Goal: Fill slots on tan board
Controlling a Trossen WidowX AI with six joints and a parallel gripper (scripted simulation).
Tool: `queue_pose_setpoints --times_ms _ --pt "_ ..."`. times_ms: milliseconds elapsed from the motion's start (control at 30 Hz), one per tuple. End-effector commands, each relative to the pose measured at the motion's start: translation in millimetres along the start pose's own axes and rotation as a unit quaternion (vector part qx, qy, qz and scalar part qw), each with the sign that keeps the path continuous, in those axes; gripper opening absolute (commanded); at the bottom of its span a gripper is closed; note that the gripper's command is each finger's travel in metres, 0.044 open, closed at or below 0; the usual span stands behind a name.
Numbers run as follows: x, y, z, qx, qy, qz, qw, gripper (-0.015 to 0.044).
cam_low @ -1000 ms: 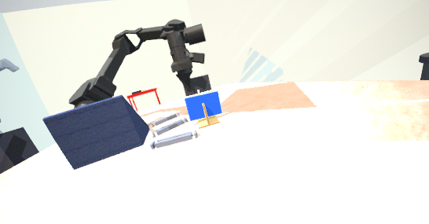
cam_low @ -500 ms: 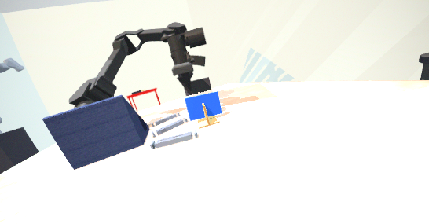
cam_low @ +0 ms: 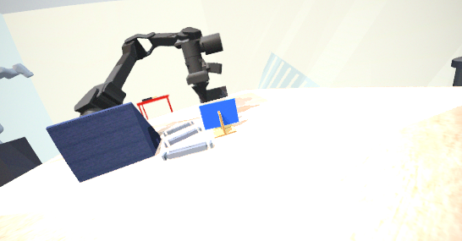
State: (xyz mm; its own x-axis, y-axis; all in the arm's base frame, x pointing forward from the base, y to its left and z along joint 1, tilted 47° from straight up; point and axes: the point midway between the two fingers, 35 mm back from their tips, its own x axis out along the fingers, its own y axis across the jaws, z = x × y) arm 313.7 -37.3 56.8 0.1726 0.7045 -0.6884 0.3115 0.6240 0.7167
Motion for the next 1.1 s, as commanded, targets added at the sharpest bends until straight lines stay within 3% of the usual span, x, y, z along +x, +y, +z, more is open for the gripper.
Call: queue_pose_setpoints --times_ms 0,1067 --pt "3.5 0.2 -0.2 0.003 0.0 0.003 1.0 0.0" --pt "26.3 0.6 -0.1 0.002 0.0 0.004 1.0 0.0"
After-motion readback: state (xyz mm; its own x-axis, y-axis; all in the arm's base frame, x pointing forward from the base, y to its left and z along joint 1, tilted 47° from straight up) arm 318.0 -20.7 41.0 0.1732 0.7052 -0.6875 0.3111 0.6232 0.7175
